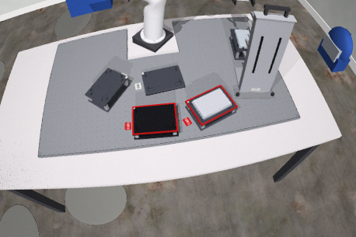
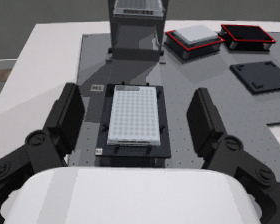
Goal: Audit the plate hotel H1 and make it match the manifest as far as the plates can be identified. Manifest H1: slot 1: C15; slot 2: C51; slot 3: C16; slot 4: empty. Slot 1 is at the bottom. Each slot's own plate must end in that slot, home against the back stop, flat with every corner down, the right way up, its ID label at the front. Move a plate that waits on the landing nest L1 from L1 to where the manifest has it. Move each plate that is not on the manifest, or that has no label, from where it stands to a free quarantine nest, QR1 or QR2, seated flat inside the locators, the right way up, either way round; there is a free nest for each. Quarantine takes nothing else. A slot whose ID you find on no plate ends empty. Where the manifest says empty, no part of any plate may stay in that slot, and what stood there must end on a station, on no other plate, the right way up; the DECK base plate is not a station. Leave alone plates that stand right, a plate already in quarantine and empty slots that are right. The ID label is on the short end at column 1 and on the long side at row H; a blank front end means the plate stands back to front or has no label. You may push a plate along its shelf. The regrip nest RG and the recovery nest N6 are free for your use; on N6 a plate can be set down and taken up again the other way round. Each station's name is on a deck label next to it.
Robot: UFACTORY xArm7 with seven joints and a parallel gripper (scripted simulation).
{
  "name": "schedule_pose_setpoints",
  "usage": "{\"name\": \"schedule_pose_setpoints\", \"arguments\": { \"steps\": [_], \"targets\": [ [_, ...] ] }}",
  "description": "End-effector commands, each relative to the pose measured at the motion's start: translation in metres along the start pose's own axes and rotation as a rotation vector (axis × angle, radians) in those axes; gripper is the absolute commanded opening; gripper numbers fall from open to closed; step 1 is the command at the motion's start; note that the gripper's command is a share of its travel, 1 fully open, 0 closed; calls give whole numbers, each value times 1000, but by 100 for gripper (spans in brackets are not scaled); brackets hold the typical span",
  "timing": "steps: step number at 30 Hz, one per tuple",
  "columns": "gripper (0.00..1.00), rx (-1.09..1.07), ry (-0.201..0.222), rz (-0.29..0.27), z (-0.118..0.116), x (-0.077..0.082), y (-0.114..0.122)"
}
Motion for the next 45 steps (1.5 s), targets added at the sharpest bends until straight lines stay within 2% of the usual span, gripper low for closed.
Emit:
{"name": "schedule_pose_setpoints", "arguments": {
  "steps": [1, 14, 39, 45],
  "targets": [
    [100, -3, 14, 45, -1, 0, 1],
    [100, -3, 14, 45, -1, 5, 1],
    [100, -3, 14, 45, -2, 43, 3],
    [100, -3, 14, 45, -4, 44, 11]
  ]
}}
Point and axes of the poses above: the point where the finger pads meet when closed, its own x axis back along the fingers, its own z axis across the jaws, y = z × x, the point moved 5 cm from there along x, back along the fingers, and after that the axes turned 15 degrees about x, right-handed, at the moved point
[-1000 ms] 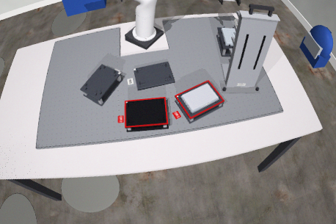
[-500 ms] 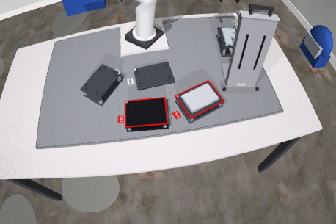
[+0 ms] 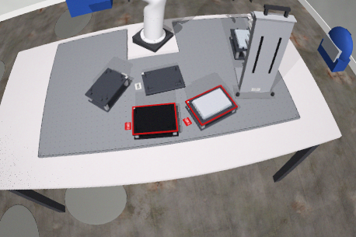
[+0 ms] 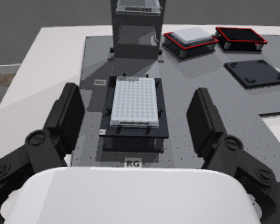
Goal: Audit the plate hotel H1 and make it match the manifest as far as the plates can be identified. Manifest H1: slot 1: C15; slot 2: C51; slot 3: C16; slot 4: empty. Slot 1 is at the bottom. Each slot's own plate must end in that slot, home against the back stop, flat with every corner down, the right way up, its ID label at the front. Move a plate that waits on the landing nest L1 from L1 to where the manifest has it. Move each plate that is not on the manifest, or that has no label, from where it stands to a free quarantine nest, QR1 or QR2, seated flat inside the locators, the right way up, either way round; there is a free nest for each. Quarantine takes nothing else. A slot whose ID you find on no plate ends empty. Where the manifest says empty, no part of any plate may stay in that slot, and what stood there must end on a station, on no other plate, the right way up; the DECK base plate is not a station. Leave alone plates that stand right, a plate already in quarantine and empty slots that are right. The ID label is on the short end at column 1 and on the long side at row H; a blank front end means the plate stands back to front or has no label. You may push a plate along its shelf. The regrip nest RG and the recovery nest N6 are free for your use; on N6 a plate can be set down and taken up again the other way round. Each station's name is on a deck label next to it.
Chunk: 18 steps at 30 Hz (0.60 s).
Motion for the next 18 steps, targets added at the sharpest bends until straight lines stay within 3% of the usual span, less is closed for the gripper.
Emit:
{"name": "schedule_pose_setpoints", "arguments": {
  "steps": [1, 18],
  "targets": [
    [100, -2, 1, -1, -3, 0, 8],
    [100, -2, 1, -1, -13, 0, 46]
  ]
}}
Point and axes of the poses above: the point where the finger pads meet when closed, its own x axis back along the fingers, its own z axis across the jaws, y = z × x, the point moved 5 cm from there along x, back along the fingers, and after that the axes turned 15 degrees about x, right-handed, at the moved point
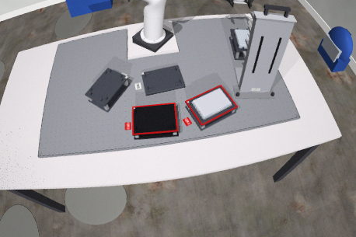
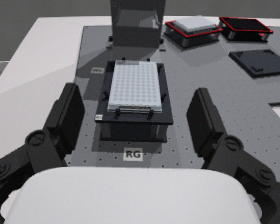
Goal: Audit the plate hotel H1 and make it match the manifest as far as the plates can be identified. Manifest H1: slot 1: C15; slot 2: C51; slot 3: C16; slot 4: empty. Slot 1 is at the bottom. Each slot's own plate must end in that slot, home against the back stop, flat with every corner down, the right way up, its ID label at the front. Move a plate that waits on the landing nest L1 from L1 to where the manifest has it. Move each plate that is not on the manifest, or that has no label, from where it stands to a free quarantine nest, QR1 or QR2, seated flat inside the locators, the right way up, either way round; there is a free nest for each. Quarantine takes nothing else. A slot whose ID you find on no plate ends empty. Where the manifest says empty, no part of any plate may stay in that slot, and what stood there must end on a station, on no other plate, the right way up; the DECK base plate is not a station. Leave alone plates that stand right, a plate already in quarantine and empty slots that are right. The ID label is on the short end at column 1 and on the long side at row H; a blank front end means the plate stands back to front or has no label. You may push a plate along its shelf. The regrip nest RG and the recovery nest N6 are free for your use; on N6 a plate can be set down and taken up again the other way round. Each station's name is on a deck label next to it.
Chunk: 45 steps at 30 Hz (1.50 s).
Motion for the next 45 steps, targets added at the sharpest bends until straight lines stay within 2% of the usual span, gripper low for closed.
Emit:
{"name": "schedule_pose_setpoints", "arguments": {
  "steps": [1, 34, 45],
  "targets": [
    [100, -3, 0, -2, -3, 0, 7],
    [100, -3, 0, -2, -23, 1, 83],
    [100, -3, 0, -2, -23, 1, 83]
  ]
}}
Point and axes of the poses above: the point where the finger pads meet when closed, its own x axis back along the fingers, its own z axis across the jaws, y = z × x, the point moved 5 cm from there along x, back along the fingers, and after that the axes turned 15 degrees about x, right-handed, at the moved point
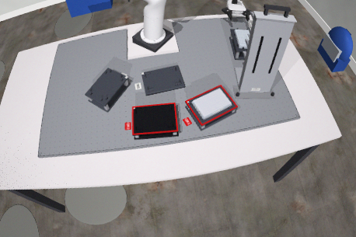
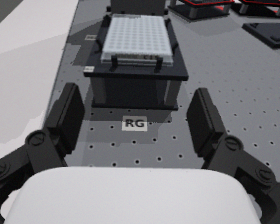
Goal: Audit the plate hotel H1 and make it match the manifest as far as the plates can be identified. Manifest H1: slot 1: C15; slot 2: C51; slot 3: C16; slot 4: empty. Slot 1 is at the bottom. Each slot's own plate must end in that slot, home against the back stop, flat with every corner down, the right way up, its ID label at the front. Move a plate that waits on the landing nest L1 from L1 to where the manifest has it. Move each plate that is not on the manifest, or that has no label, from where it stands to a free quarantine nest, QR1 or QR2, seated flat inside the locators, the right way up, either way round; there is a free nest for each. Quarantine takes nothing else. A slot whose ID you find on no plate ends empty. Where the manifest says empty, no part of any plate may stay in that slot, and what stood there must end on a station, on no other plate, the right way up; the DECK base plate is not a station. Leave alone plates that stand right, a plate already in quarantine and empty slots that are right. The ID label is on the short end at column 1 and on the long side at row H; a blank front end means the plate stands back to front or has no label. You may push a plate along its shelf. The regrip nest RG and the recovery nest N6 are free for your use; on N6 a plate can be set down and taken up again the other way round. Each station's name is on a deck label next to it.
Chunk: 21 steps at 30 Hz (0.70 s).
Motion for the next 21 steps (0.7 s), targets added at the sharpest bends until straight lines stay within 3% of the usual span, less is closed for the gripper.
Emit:
{"name": "schedule_pose_setpoints", "arguments": {
  "steps": [1, 10, 21],
  "targets": [
    [100, -3, 0, -2, 0, 0, -1],
    [100, -3, 0, -2, 0, 0, -1],
    [100, -3, 0, -1, 0, -18, -1]
  ]
}}
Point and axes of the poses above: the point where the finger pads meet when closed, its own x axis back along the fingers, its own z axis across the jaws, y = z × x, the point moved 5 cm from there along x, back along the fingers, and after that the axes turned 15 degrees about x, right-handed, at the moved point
